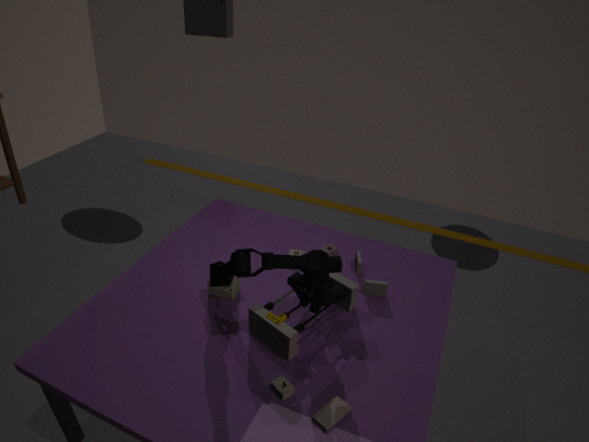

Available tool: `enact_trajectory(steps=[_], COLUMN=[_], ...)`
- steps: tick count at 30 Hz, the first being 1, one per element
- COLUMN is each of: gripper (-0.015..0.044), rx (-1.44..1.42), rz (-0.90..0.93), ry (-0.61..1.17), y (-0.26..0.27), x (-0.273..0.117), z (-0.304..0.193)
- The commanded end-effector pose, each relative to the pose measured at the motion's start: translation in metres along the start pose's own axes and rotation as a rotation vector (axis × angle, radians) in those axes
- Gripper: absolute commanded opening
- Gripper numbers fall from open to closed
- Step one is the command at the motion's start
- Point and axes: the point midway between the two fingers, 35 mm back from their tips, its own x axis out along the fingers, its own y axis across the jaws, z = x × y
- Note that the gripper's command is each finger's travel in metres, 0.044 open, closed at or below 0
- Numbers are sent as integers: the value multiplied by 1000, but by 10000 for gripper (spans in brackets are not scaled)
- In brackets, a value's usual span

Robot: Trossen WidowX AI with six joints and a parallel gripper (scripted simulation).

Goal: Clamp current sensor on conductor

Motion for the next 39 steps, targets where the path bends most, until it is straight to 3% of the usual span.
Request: enact_trajectory(steps=[1, 12, 34, 39], gripper=[0, 0, 0, 131], rx=[-4, -8, -3, -3], rz=[-37, -220, -216, -216], ry=[0, 4, 10, 10], y=[0, 0, 0, 0], x=[-2, -16, -13, -13], z=[1, 1, -1, -1])
